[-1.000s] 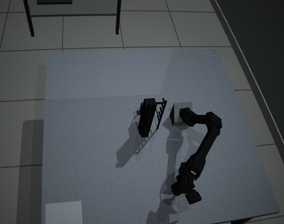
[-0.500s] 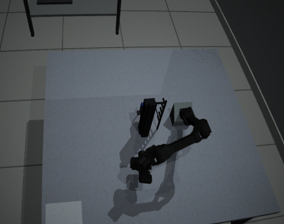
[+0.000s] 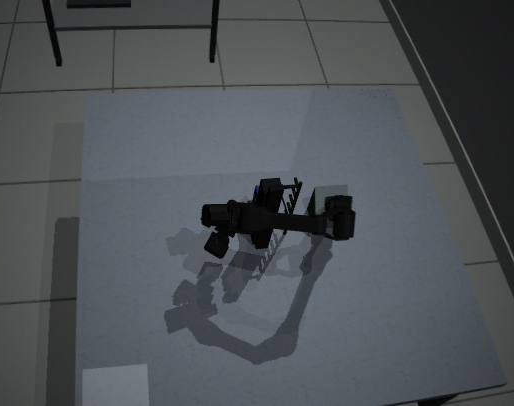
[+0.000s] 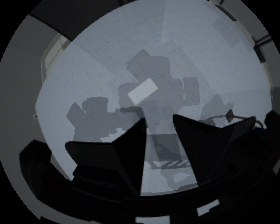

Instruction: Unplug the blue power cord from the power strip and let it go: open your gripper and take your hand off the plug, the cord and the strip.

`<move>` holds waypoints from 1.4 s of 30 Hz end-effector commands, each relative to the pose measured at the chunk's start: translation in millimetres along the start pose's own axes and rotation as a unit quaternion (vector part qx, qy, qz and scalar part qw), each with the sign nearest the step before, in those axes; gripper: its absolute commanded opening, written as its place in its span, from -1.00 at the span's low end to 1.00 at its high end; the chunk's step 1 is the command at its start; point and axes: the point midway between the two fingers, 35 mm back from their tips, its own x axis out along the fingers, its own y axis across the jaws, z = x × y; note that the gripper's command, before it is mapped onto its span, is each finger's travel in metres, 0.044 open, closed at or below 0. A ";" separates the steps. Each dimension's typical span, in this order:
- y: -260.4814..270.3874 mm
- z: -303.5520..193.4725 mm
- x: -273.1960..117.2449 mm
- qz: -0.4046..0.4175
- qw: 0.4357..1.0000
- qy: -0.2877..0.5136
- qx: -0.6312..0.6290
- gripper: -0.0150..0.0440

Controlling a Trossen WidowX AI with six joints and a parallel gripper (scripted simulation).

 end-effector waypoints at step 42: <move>-216.5 -27.0 -56.8 -0.090 0.862 0.130 0.482 0.05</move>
